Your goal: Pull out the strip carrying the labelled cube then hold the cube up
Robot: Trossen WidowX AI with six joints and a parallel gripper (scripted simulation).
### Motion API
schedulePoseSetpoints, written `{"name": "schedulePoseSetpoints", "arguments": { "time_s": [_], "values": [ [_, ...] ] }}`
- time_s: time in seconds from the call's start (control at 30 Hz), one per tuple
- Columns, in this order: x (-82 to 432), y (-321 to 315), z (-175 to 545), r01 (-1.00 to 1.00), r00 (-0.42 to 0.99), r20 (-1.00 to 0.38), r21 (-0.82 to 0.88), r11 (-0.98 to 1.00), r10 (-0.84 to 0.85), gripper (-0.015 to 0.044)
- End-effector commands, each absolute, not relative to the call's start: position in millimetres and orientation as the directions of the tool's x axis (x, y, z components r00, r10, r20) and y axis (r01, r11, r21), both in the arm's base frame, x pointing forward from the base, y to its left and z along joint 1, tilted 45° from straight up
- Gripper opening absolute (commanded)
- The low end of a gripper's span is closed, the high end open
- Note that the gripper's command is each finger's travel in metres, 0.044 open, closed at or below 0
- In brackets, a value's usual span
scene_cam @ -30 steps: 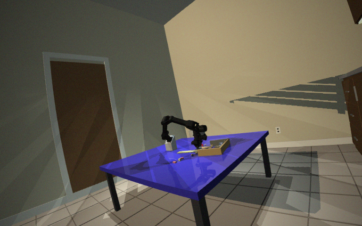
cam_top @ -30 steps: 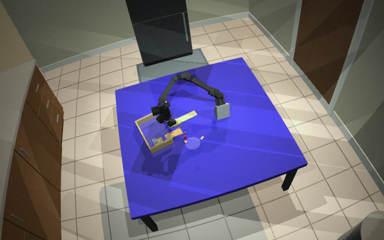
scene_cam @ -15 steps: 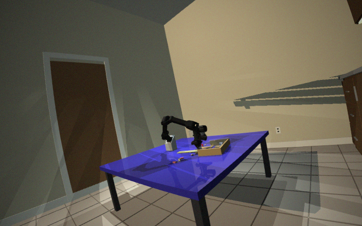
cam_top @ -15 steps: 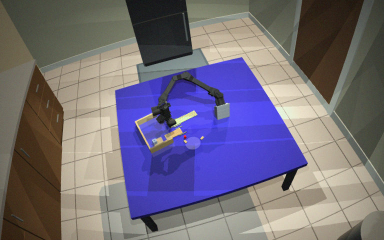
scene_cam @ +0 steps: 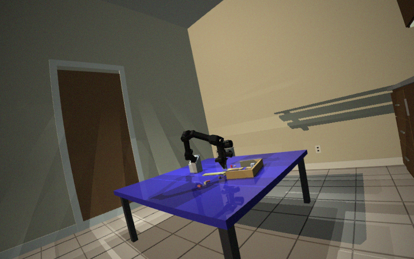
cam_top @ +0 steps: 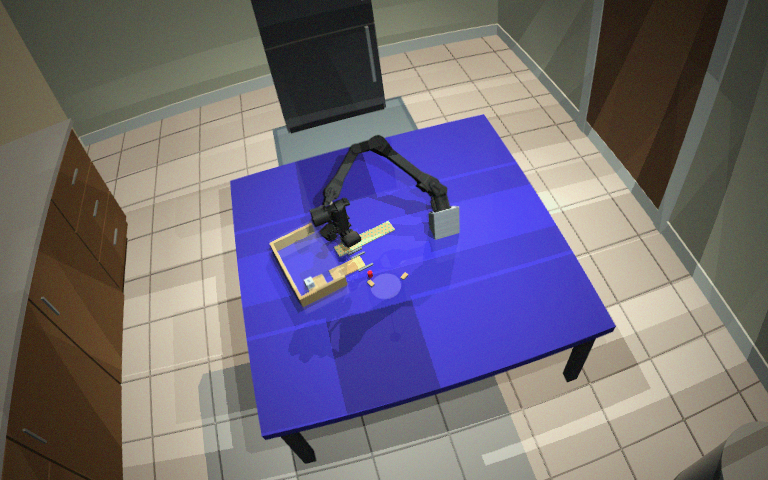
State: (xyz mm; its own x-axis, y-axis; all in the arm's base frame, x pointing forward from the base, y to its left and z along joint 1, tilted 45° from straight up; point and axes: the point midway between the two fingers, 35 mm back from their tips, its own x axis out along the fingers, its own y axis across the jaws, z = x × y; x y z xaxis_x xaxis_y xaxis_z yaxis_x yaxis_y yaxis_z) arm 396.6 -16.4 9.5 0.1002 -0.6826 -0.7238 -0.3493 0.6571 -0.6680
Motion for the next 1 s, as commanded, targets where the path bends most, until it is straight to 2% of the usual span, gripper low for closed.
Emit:
{"name": "schedulePoseSetpoints", "arguments": {
  "time_s": [0.0, 0.77, 0.97],
  "values": [
    [377.4, -10.5, 15.6, -0.344, 0.098, -0.718, -0.674, 0.653, -0.689, 0.0000],
    [307.5, -10.2, 9.7, -0.347, 0.094, -0.716, -0.675, 0.651, -0.692, 0.0000],
    [304.2, 0.2, 19.6, -0.347, 0.094, -0.717, -0.674, 0.652, -0.691, 0.0000]
  ]
}}
